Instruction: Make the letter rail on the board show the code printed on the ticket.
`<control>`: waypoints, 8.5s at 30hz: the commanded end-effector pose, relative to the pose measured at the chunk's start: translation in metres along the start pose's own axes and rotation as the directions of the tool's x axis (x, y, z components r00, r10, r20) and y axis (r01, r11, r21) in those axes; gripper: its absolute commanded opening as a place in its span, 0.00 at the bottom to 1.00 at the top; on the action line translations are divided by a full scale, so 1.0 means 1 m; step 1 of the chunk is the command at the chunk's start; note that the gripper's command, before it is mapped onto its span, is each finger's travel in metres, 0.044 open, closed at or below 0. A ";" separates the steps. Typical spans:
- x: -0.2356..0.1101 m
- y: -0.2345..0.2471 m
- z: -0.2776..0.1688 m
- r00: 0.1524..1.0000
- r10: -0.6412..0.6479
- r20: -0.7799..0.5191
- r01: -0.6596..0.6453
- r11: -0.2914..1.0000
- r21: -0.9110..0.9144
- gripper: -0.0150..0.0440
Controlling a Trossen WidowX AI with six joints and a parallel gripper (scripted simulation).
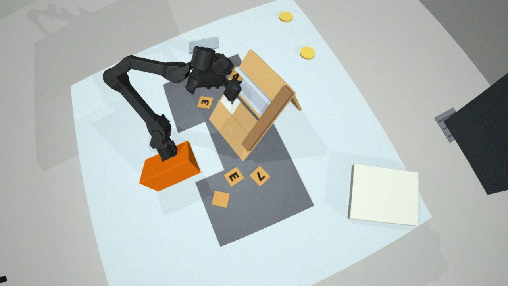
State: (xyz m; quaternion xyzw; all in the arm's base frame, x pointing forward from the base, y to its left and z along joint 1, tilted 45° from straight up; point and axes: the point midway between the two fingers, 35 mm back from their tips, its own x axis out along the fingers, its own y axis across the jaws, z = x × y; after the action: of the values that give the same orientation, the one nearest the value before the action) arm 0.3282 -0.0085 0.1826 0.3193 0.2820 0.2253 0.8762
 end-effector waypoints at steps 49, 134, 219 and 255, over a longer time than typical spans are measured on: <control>0.000 -0.033 0.001 1.000 0.005 -0.001 -0.005 1.000 -0.006 0.25; 0.000 -0.085 0.001 1.000 0.004 -0.001 -0.004 1.000 -0.008 0.25; -0.001 -0.129 0.001 1.000 0.000 0.000 0.000 1.000 -0.009 0.65; -0.037 -0.133 -0.002 1.000 0.001 -0.002 -0.001 1.000 -0.010 0.75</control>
State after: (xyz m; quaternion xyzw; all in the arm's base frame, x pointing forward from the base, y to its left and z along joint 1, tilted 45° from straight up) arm 0.3291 -0.1202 0.1015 0.3162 0.2842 0.2251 0.8767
